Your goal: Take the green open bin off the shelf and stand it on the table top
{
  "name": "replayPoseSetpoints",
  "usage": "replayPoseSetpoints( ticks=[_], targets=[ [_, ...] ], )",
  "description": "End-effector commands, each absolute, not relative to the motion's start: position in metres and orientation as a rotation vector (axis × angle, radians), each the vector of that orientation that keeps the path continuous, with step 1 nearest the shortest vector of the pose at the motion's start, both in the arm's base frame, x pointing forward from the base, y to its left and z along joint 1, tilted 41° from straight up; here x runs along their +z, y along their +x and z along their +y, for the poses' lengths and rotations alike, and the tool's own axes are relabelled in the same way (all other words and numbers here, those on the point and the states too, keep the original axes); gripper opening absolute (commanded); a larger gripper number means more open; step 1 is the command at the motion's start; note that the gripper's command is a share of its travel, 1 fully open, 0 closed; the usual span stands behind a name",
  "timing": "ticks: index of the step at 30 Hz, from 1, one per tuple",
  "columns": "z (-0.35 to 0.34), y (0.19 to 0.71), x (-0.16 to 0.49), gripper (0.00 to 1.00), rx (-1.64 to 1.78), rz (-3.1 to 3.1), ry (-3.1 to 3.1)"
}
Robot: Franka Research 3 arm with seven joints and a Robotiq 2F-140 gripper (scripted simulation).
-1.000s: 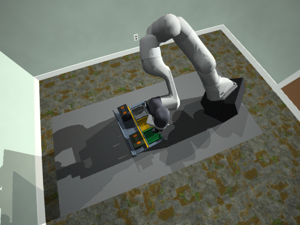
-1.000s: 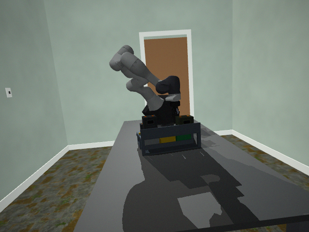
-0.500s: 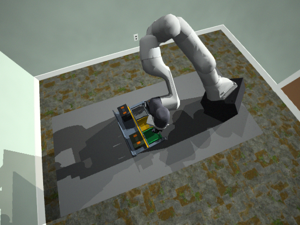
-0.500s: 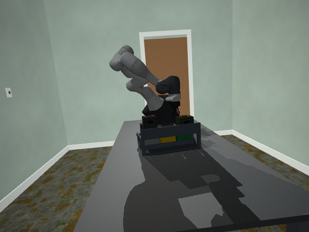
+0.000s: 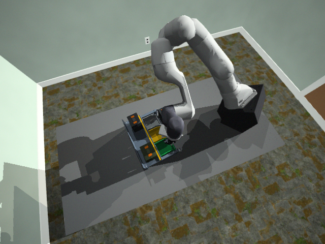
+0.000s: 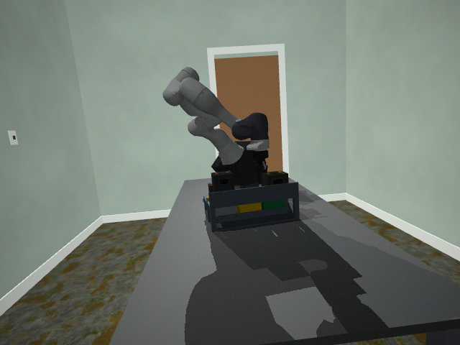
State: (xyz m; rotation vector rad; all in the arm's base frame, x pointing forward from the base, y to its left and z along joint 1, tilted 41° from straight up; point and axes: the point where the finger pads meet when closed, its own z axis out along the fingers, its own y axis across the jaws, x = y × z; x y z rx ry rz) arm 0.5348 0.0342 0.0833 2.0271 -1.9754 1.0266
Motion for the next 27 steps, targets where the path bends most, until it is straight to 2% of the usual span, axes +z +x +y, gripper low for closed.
replayPoseSetpoints(
  ticks=[1, 24, 27],
  targets=[
    [0.035, 0.536, 0.084, 0.00, 1.031, -1.971, 2.032],
    [0.035, 0.537, 0.084, 0.00, 1.031, -1.971, 2.032],
    [0.031, 0.518, 0.077, 0.00, 1.030, -1.972, 2.031]
  ],
)
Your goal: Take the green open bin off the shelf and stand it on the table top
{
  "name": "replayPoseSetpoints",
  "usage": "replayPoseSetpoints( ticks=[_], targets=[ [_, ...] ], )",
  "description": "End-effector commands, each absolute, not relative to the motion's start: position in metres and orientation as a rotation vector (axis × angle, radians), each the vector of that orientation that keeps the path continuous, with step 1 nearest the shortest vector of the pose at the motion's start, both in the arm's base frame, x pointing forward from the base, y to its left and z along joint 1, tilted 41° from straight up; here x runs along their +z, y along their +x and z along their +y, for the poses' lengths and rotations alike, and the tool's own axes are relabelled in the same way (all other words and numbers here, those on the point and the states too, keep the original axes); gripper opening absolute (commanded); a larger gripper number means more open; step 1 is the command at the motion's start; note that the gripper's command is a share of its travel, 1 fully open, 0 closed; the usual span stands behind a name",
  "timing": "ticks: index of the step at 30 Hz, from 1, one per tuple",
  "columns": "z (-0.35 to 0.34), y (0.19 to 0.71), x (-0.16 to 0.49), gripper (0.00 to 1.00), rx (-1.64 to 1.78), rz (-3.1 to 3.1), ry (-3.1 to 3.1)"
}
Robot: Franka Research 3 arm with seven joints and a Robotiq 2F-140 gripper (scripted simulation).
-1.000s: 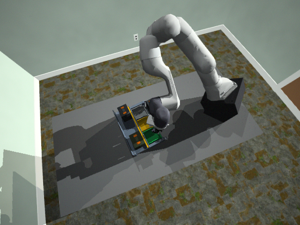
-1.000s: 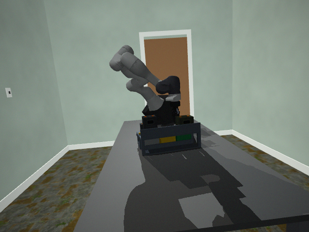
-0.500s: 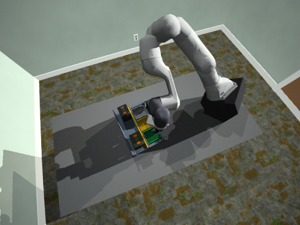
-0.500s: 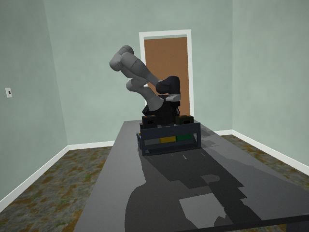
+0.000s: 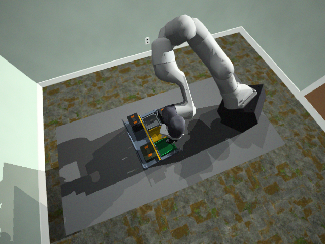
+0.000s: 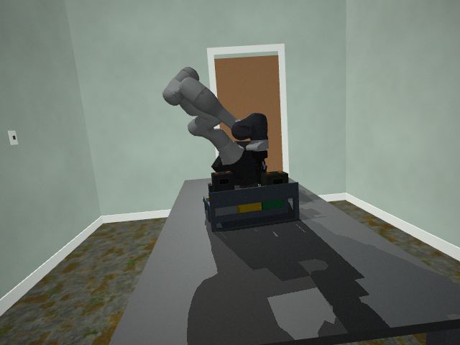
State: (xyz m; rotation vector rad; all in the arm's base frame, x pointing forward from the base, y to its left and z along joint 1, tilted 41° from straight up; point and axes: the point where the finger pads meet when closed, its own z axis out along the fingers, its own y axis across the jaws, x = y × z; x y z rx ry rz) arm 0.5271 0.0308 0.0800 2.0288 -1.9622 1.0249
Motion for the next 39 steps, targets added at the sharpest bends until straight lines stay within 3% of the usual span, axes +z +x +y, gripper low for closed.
replayPoseSetpoints(
  ticks=[1, 14, 19, 31, 39],
  targets=[
    [0.031, 0.513, 0.075, 0.00, 1.030, -1.972, 2.032],
    [0.030, 0.507, 0.072, 0.00, 1.031, -1.971, 2.032],
    [0.023, 0.478, 0.060, 0.00, 1.031, -1.971, 2.032],
    [0.023, 0.478, 0.060, 0.00, 1.031, -1.971, 2.032],
    [0.017, 0.449, 0.049, 0.00, 1.031, -1.971, 2.032]
  ],
)
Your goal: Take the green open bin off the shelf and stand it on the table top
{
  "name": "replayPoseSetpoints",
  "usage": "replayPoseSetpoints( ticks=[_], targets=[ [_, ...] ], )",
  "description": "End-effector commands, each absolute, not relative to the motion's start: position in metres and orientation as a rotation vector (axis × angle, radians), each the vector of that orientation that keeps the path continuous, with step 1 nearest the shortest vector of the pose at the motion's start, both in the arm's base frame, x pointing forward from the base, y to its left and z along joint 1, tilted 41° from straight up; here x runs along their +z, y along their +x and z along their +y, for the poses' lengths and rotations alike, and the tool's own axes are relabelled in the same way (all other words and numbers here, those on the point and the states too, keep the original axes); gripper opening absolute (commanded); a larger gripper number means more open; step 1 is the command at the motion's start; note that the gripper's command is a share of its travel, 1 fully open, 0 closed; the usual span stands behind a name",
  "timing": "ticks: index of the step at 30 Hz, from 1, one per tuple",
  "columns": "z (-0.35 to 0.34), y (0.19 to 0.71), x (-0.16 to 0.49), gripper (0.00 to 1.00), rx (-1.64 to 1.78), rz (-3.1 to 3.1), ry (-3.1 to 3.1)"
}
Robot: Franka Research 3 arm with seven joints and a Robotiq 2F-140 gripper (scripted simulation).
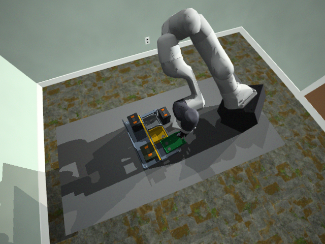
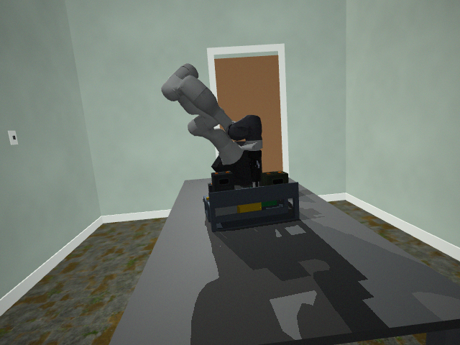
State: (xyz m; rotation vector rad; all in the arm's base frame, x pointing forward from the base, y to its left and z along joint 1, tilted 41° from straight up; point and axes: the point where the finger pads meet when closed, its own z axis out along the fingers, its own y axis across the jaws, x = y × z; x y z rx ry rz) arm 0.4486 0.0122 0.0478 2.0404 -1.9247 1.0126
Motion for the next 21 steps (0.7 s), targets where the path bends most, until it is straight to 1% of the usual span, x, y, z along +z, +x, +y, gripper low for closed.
replayPoseSetpoints(
  ticks=[1, 9, 14, 21],
  targets=[
    [0.017, 0.449, 0.049, 0.00, 1.031, -1.971, 2.032],
    [0.017, 0.449, 0.049, 0.00, 1.031, -1.971, 2.032],
    [0.011, 0.419, 0.037, 0.00, 1.031, -1.971, 2.032],
    [0.011, 0.419, 0.037, 0.00, 1.031, -1.971, 2.032]
  ],
)
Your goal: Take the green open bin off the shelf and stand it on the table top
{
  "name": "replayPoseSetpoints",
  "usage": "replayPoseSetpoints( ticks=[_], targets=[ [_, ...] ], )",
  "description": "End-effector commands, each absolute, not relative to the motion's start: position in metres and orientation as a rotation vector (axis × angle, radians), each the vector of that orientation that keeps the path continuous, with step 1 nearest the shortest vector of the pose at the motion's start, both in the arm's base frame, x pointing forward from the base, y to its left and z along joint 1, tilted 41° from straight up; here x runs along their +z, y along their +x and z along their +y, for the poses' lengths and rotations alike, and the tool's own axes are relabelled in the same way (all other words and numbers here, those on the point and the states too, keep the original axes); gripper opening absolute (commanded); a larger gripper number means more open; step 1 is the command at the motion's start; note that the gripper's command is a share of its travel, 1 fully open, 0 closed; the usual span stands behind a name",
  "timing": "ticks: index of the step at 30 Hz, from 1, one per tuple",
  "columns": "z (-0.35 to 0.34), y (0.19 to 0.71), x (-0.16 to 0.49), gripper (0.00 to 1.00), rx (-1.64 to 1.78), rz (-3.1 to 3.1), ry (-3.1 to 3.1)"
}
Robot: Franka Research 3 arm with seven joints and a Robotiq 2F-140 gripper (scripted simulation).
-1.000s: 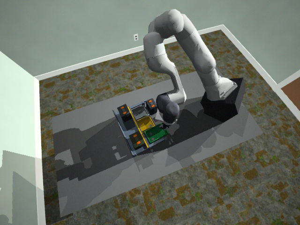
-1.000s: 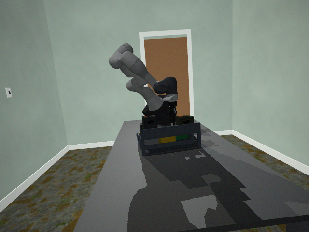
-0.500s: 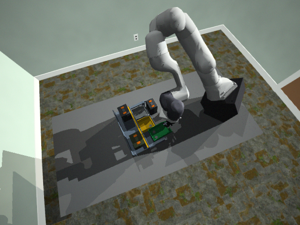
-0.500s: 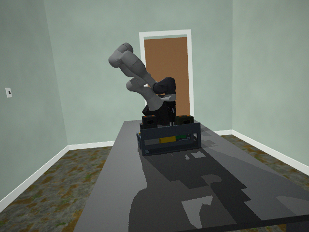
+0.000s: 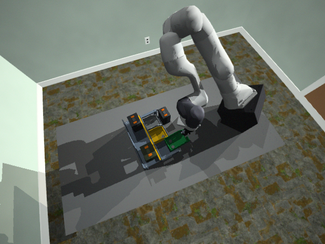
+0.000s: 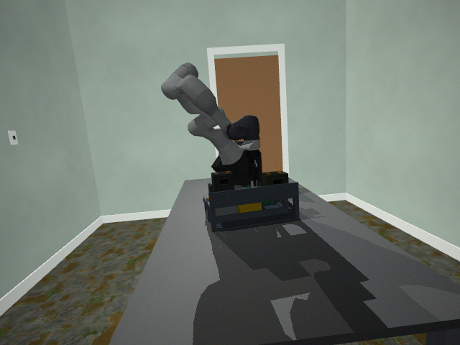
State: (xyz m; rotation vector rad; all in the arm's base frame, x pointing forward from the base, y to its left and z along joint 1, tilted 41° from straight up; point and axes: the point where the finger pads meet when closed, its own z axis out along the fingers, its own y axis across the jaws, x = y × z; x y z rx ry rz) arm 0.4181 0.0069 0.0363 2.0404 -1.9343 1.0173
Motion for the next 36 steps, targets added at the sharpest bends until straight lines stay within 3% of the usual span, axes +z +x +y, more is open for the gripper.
replayPoseSetpoints(
  ticks=[1, 10, 36],
  targets=[
    [0.011, 0.419, 0.037, 0.00, 1.031, -1.971, 2.032],
    [0.007, 0.390, 0.026, 0.00, 1.031, -1.971, 2.032],
    [0.005, 0.380, 0.022, 0.00, 1.031, -1.971, 2.032]
  ],
)
